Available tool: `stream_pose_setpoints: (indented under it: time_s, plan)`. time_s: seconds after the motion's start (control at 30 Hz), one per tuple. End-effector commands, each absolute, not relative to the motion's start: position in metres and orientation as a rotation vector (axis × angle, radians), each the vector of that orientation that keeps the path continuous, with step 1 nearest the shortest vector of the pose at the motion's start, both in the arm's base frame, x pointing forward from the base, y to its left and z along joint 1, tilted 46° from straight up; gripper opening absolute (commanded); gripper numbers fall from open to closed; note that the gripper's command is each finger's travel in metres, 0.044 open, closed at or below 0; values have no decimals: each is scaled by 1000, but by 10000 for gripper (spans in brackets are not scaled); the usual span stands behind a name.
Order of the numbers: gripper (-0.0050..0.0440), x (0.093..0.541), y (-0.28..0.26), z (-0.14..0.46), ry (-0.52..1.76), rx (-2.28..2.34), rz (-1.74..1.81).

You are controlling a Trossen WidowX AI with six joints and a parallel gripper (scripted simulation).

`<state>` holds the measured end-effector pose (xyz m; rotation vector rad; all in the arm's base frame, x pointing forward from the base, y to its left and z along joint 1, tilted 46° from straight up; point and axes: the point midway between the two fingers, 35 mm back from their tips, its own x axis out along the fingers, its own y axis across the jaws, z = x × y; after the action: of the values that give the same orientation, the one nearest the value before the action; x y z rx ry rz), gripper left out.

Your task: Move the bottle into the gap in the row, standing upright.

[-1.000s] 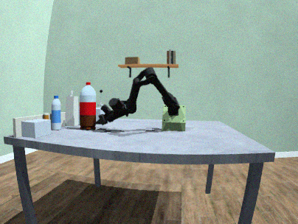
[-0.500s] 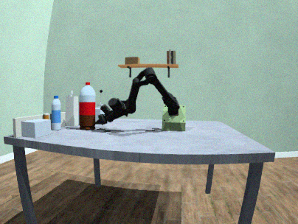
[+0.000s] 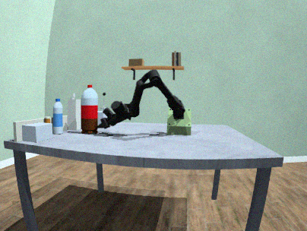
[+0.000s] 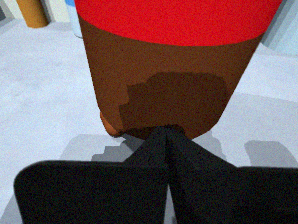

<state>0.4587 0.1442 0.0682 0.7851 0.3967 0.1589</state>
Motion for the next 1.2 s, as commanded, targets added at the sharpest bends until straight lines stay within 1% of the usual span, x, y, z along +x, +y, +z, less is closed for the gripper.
stream_pose_setpoints:
  time_s: [0.0,0.43,1.17]
  plan:
    - [-50,463,144,72,384,783,163]
    - [-50,475,142,72,384,783,162]
    - [-50,479,143,73,383,783,163]
